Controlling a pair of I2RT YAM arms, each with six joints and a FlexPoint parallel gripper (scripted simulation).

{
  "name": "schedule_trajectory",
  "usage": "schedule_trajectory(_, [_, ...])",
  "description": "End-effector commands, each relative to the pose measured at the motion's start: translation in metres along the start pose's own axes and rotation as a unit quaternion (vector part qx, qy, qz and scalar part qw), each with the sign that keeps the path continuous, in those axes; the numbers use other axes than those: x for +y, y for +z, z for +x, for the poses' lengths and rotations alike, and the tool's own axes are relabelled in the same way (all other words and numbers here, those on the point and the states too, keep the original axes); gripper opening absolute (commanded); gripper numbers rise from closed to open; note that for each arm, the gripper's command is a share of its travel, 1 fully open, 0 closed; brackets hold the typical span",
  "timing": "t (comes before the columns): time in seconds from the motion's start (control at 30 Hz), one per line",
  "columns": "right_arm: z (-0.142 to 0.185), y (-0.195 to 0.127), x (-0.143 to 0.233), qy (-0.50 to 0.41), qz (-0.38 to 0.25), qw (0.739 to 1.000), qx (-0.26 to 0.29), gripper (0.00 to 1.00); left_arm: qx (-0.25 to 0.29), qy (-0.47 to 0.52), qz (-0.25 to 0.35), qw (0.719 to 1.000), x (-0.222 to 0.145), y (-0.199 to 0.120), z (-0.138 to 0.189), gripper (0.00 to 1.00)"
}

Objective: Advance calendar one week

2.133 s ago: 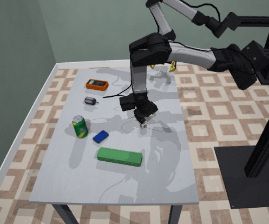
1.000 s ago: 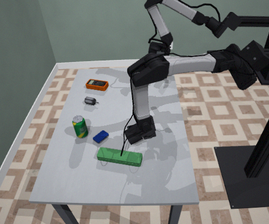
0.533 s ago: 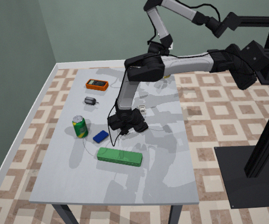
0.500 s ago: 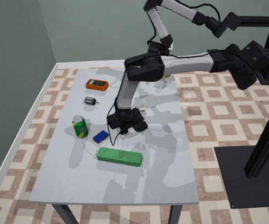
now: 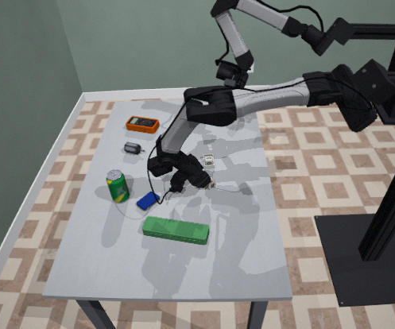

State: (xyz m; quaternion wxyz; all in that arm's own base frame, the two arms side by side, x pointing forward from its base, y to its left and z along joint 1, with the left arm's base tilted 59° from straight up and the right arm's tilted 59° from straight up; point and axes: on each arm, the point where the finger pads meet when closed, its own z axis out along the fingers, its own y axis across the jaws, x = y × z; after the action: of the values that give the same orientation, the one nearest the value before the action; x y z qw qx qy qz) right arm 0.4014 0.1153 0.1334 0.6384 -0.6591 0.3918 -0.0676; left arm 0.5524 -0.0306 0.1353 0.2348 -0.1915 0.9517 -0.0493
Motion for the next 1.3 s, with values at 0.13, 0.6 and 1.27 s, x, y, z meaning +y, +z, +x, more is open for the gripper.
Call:
schedule_trajectory(0.13, [0.005,0.000,0.004,0.007,-0.001,1.000,0.008,1.00,0.021,-0.018,-0.037,0.999,0.009,0.010,0.004,0.55])
schedule_trajectory(0.6, [-0.001,0.000,-0.001,-0.002,0.002,1.000,0.000,1.00,0.010,-0.020,-0.032,0.999,0.013,0.038,-0.005,0.41])
schedule_trajectory(1.27, [-0.001,0.000,-0.001,-0.002,0.002,1.000,0.000,1.00,-0.006,-0.019,-0.024,0.999,0.000,-0.014,0.022,0.20])
